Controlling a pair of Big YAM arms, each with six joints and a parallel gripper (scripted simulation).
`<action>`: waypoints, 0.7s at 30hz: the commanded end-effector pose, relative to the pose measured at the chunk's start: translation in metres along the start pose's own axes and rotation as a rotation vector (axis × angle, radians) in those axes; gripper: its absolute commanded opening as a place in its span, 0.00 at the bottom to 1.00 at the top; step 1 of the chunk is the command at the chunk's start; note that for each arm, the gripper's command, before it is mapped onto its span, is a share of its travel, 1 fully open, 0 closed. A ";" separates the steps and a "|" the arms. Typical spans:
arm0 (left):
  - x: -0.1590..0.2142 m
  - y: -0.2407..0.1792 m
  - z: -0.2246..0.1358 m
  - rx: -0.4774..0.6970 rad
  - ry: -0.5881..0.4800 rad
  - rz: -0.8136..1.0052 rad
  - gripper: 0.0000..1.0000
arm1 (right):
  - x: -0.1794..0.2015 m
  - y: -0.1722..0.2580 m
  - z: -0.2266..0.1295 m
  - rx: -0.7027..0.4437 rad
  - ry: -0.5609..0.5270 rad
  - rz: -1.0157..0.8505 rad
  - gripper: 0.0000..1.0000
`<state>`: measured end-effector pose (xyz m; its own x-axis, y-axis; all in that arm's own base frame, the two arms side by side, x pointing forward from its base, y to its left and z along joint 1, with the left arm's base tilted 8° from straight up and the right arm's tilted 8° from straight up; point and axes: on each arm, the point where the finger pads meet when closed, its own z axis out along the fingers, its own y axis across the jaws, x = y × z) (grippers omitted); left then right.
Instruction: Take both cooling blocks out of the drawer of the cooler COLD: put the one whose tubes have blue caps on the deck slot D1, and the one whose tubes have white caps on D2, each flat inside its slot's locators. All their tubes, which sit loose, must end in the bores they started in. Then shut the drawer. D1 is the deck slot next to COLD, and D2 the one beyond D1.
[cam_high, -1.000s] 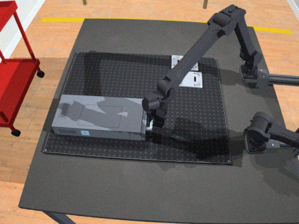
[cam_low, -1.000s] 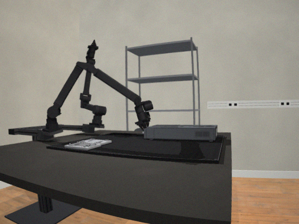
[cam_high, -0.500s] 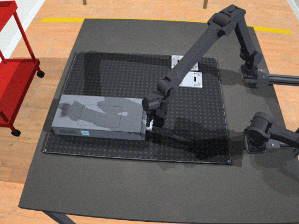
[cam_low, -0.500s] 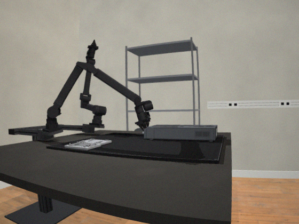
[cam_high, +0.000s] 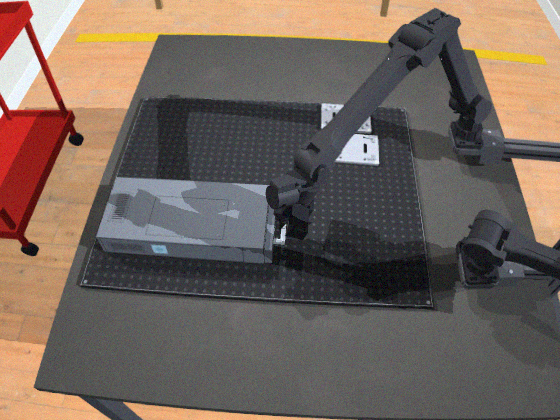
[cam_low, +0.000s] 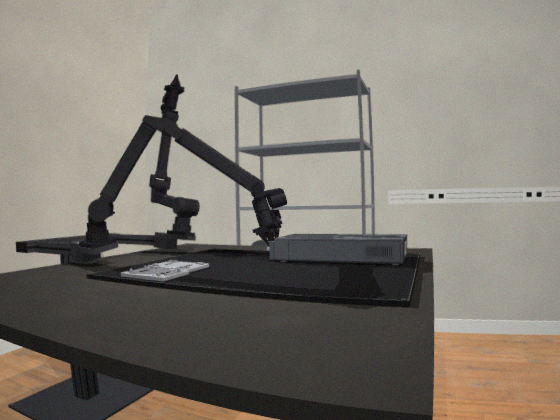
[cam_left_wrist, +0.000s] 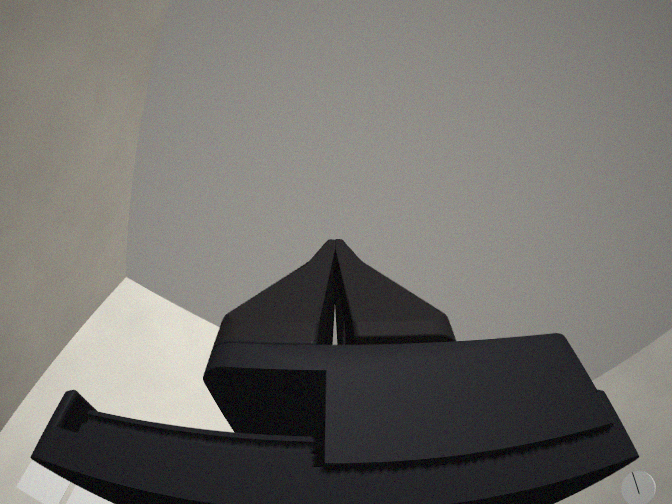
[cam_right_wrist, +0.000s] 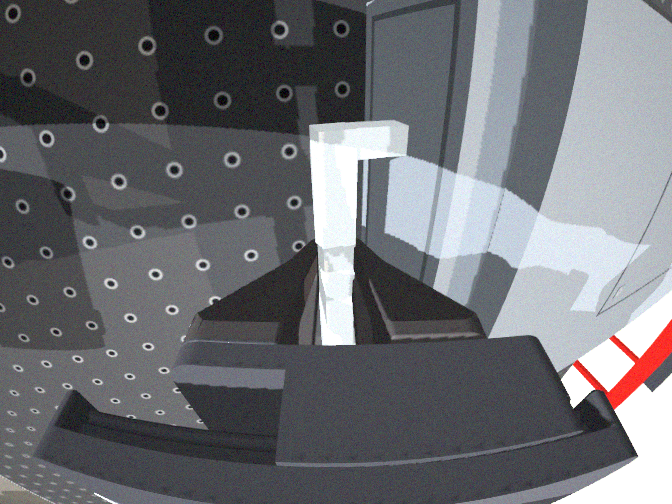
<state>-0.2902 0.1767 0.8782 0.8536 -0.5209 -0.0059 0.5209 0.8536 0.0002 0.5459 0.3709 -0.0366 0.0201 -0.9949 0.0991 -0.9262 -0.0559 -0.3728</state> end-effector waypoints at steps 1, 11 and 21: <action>0.023 -0.002 0.008 0.001 0.034 0.008 0.00 | -0.010 0.021 -0.027 -0.016 -0.002 -0.006 0.00; 0.023 -0.002 0.008 0.001 0.034 0.008 0.00 | -0.010 0.031 -0.029 -0.016 -0.002 -0.006 0.00; 0.023 -0.002 0.008 0.001 0.034 0.008 0.00 | -0.010 0.042 -0.032 -0.017 -0.003 -0.006 0.00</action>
<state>-0.2902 0.1767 0.8782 0.8536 -0.5209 -0.0059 0.5209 0.8536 0.0002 0.5309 0.3703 -0.0377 0.0222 -0.9947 0.1000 -0.9256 -0.0582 -0.3740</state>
